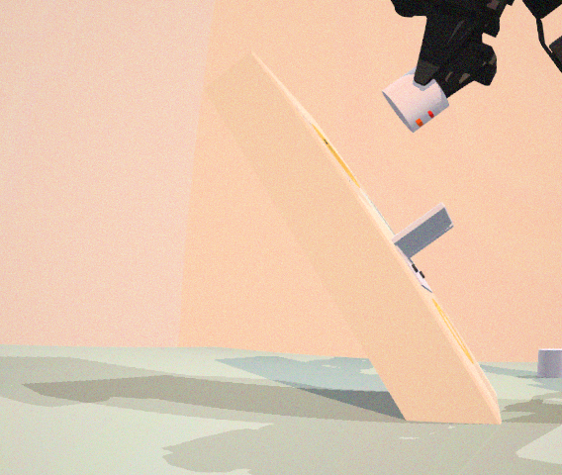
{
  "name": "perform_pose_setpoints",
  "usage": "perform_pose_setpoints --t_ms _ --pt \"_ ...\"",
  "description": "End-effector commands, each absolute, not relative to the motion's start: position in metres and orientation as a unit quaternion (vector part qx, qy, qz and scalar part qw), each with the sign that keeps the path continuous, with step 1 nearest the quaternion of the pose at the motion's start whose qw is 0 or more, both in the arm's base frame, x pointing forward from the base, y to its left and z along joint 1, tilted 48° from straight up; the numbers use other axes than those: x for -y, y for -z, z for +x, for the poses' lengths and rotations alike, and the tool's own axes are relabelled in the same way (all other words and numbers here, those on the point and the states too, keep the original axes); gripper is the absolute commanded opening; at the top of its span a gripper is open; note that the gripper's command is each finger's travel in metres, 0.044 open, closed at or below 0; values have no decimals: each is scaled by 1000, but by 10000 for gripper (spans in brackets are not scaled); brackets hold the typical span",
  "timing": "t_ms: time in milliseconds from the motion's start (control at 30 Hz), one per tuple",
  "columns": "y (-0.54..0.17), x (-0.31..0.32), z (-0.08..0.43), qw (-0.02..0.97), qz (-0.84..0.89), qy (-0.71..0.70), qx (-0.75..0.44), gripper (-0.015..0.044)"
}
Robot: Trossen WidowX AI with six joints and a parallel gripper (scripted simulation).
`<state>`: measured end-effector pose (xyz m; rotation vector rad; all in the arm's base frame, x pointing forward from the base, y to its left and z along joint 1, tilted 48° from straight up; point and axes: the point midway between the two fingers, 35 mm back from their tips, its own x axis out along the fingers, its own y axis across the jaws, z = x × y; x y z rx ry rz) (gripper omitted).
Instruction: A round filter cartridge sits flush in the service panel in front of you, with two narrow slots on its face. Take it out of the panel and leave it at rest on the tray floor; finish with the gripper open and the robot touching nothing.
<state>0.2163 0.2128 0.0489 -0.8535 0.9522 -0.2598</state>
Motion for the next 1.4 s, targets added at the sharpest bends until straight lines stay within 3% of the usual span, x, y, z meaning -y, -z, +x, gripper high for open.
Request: perform_pose_setpoints --t_ms 0,233,833,1167,1367 --pt "-34 -225 214 799 -390 119 -441 0" --pt "-16 -237 189 755 -441 42 -483 0" --pt "68 -299 60 530 -578 -314 -535 0" --pt "71 -300 53 518 -582 -329 -533 0" --pt "102 -287 11 473 -590 -383 -531 0"
